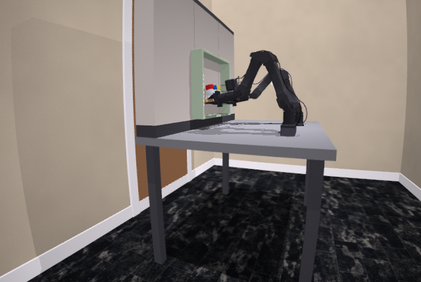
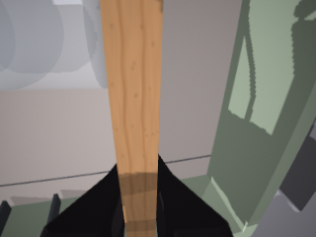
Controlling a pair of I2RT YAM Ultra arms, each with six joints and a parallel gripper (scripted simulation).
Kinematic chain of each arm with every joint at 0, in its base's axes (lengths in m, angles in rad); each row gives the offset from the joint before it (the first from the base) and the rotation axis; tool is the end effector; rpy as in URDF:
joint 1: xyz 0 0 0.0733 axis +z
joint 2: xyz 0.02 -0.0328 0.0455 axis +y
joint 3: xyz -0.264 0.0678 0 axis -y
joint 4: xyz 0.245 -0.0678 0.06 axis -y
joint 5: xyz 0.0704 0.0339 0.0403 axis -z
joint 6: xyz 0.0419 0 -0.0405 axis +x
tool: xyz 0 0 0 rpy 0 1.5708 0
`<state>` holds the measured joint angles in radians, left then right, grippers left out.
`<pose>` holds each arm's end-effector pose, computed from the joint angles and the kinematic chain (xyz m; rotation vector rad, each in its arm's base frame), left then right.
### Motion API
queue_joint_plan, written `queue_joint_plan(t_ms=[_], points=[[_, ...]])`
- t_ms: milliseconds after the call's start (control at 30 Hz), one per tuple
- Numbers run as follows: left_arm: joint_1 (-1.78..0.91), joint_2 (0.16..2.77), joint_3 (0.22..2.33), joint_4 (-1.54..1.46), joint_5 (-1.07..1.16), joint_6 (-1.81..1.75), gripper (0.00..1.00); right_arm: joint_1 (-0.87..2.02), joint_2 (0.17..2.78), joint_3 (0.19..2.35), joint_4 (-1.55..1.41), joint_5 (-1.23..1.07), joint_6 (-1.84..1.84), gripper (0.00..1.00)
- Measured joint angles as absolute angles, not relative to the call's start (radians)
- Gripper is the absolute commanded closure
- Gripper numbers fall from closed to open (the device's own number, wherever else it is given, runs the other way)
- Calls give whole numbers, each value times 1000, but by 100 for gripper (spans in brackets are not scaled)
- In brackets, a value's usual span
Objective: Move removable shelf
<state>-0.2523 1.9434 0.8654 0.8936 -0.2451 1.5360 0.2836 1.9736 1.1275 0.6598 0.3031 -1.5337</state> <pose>0.3843 -0.0874 0.1567 1.3498 1.3316 1.1242 0.4249 0.1120 0.1974 -1.3413 1.3486 -1.1492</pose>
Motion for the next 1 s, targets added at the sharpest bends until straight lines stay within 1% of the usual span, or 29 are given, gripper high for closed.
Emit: queue_joint_plan(t_ms=[1000], points=[[-252,1932,865,876,-247,1536,100,284,1973,1130,657,299,-1530,100]])
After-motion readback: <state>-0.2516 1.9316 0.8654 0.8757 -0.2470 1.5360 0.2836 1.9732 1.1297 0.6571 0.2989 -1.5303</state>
